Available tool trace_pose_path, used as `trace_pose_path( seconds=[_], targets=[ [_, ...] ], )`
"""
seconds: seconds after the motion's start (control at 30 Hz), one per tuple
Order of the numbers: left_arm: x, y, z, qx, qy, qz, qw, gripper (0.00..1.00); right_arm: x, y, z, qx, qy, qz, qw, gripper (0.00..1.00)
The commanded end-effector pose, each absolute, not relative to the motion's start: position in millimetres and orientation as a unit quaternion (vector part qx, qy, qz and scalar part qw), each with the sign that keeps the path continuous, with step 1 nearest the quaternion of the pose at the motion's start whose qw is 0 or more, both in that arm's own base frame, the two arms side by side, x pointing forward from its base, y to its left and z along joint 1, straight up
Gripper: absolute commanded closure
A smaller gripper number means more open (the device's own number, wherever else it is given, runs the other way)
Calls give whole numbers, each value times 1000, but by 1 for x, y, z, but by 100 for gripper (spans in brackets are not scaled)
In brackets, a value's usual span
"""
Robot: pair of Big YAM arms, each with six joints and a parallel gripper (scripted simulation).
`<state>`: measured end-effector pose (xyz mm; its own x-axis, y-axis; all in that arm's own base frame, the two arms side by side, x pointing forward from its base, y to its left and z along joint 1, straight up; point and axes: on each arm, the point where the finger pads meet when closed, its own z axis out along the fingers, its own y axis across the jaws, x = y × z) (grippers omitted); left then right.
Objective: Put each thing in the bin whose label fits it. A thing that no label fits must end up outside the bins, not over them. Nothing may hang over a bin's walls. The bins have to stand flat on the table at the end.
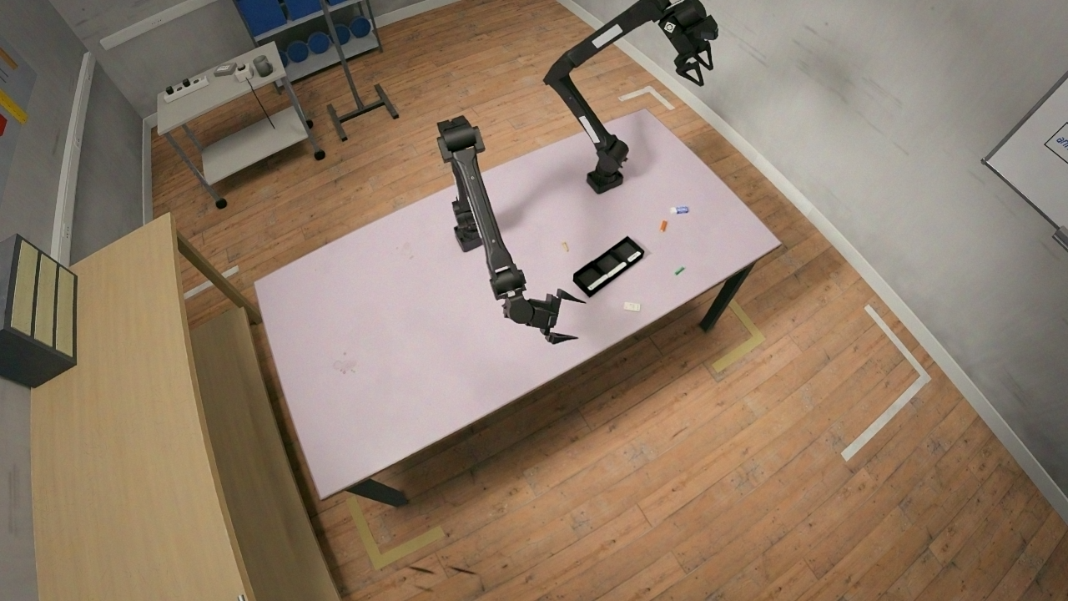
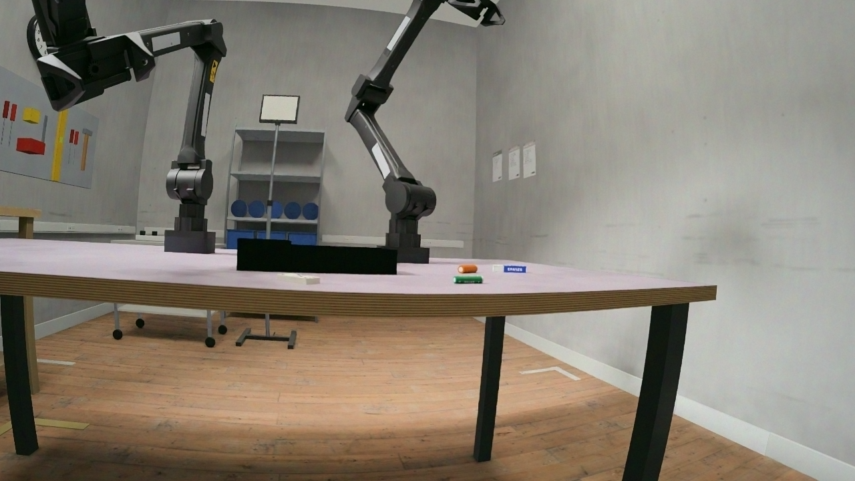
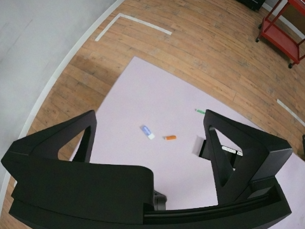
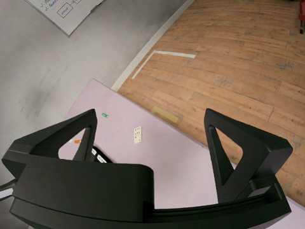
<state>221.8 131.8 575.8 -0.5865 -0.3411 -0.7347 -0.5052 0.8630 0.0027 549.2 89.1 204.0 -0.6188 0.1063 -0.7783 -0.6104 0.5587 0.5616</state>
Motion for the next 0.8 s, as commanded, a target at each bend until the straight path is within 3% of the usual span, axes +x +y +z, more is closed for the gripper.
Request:
trace_pose_path(
  seconds=[0.0,0.77],
  targets=[
    [211,121,603,-234,872,111,415,0,551,89,209,-164,782,440,410,0],
    [211,121,603,-234,872,111,415,0,549,89,204,-161,784,441,406,0]
  ],
)
